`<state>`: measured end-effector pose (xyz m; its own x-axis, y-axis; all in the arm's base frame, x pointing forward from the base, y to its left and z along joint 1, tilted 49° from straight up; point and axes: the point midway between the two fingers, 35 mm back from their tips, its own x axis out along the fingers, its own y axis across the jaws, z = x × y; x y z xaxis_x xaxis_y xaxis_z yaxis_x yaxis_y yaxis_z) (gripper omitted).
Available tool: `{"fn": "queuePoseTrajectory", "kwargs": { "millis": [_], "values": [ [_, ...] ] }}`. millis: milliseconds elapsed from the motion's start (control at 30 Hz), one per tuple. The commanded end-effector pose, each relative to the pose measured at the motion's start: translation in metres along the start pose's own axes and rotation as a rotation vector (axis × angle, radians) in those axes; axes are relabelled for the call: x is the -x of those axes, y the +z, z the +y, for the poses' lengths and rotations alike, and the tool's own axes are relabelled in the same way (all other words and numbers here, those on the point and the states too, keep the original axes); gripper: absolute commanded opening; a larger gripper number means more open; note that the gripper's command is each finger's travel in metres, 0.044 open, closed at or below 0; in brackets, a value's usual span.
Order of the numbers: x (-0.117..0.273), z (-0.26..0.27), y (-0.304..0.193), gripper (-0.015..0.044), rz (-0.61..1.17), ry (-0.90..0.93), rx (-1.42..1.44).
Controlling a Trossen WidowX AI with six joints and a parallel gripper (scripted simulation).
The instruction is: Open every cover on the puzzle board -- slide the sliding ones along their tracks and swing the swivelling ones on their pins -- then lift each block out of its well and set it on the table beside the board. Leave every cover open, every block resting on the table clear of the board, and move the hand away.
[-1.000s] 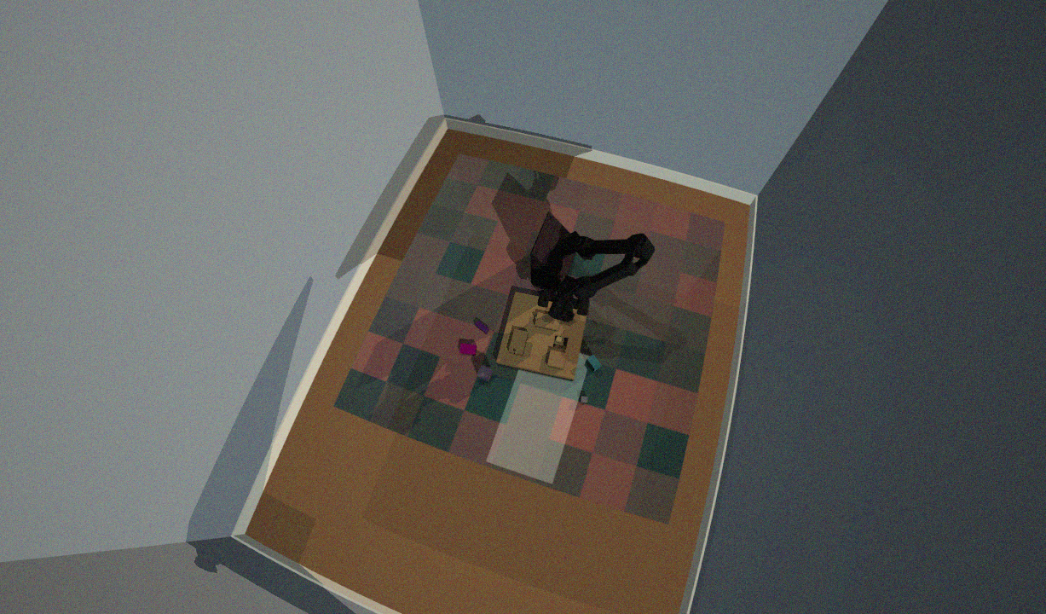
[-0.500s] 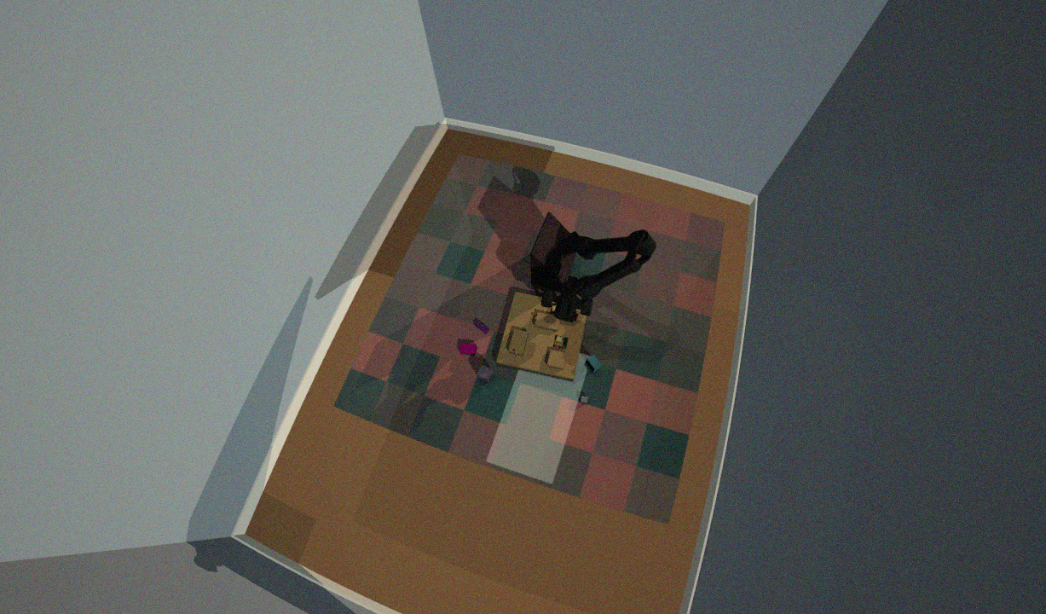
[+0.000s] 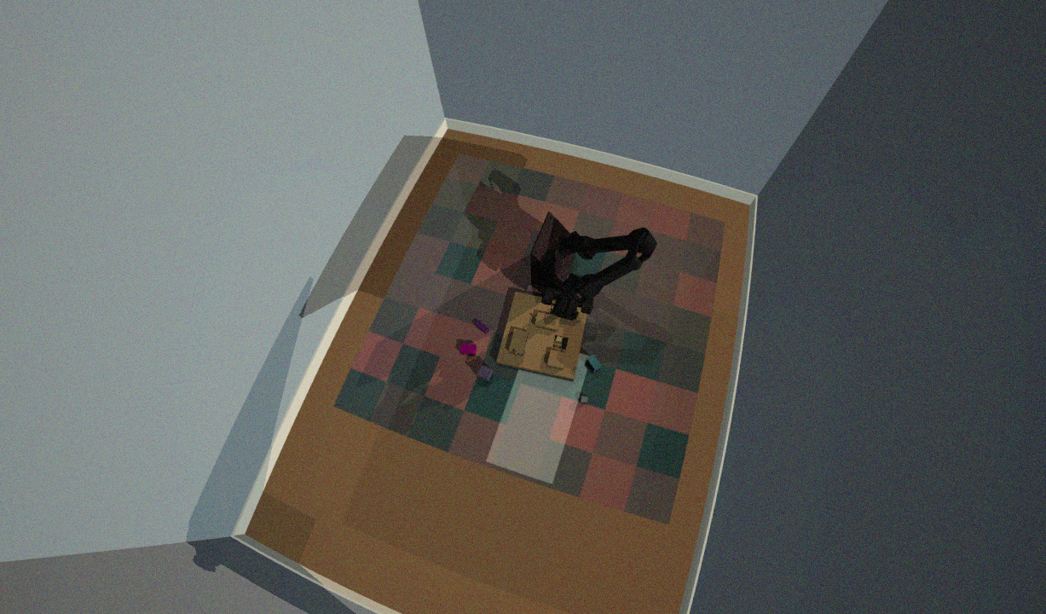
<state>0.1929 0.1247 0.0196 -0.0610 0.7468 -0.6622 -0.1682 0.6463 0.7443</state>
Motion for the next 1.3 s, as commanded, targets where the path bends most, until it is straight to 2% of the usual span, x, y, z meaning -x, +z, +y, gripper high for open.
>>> {"fn": "queuePoseTrajectory", "kwargs": {
  "millis": [0,833,1267],
  "values": [
    [0.007,0.002,0.004,0.0000,-0.012,0.000,0.014],
    [0.031,0.004,0.000,0.0000,-0.001,0.009,0.000],
    [0.044,-0.016,0.067,0.0000,-0.012,0.002,0.014]
  ]
}}
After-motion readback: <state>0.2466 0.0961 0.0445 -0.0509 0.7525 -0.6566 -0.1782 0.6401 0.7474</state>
